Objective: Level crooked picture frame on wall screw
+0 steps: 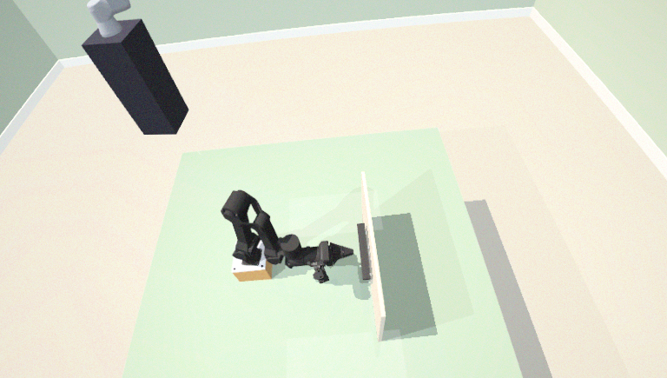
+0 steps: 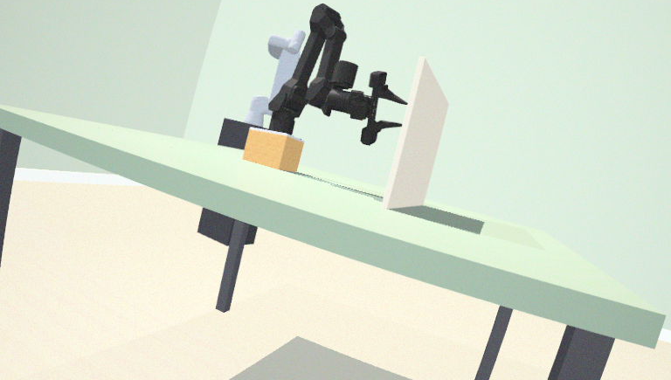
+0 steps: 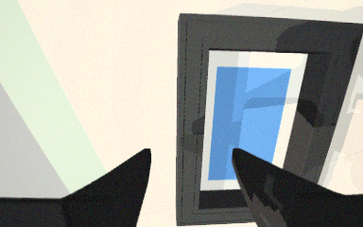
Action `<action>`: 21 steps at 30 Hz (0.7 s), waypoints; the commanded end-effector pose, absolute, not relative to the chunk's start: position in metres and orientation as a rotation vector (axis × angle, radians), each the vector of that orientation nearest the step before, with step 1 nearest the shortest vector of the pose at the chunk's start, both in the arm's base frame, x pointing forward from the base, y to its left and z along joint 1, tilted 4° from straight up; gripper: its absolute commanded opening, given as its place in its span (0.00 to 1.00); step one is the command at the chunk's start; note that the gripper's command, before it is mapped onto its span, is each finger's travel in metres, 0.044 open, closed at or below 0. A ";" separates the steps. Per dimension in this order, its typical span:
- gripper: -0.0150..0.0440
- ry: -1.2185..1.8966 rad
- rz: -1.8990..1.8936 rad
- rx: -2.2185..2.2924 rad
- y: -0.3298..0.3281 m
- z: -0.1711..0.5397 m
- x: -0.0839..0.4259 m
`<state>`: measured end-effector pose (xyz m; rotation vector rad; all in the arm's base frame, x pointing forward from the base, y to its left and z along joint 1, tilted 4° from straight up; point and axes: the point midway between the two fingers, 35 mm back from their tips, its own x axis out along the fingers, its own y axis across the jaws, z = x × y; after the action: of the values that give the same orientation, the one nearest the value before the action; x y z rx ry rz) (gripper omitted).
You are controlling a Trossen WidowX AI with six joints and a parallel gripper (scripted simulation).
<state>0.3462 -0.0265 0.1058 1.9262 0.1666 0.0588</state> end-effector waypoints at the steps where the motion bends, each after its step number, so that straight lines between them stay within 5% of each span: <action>1: 0.69 0.163 0.057 1.932 -0.026 0.106 0.353; 21: 0.69 0.162 0.059 1.932 -0.022 0.105 0.380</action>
<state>0.3771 -0.0217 0.1054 1.9262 0.1653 0.0626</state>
